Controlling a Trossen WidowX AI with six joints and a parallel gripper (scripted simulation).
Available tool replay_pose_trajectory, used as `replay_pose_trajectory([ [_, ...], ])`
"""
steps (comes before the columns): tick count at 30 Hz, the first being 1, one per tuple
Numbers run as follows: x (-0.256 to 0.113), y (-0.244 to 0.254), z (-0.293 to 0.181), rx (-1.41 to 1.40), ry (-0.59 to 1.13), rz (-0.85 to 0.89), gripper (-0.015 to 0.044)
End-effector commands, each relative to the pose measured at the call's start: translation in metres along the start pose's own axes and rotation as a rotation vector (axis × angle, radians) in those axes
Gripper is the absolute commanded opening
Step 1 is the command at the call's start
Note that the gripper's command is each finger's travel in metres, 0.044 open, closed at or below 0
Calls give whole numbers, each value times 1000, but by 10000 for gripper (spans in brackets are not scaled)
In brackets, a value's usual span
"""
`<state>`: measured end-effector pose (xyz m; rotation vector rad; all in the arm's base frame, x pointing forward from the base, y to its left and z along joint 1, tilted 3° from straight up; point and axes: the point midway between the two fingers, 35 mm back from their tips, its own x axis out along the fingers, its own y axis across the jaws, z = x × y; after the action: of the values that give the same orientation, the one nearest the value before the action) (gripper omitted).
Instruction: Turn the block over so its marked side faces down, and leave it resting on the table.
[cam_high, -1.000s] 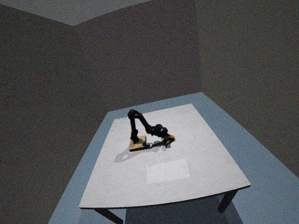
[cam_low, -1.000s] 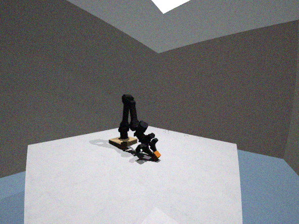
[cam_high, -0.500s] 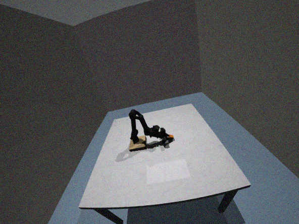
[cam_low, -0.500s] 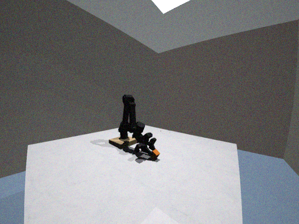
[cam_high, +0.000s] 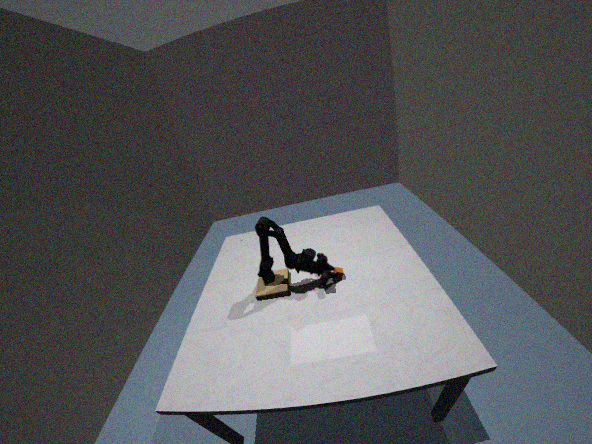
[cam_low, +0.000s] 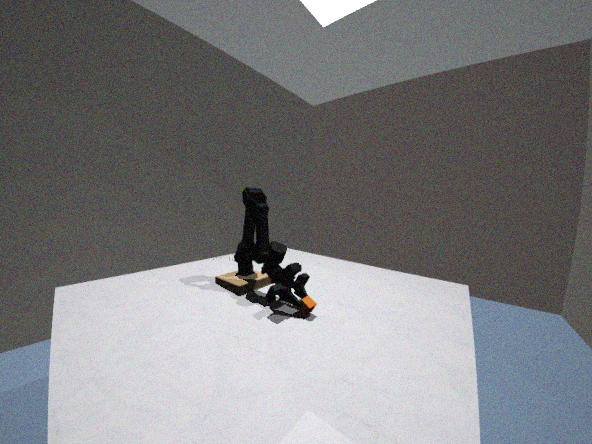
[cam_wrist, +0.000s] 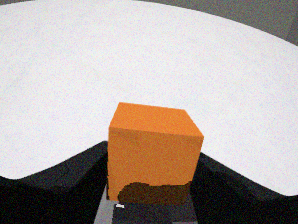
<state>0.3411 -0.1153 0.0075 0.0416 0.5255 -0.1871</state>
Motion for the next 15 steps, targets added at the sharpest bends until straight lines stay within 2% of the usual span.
replay_pose_trajectory([
  [1, 0, 0, 0, 4, -3, 3, 210],
  [10, 0, 0, 0, 4, -3, 3, 440],
  [15, 0, 0, 0, 4, -3, 3, 440],
])
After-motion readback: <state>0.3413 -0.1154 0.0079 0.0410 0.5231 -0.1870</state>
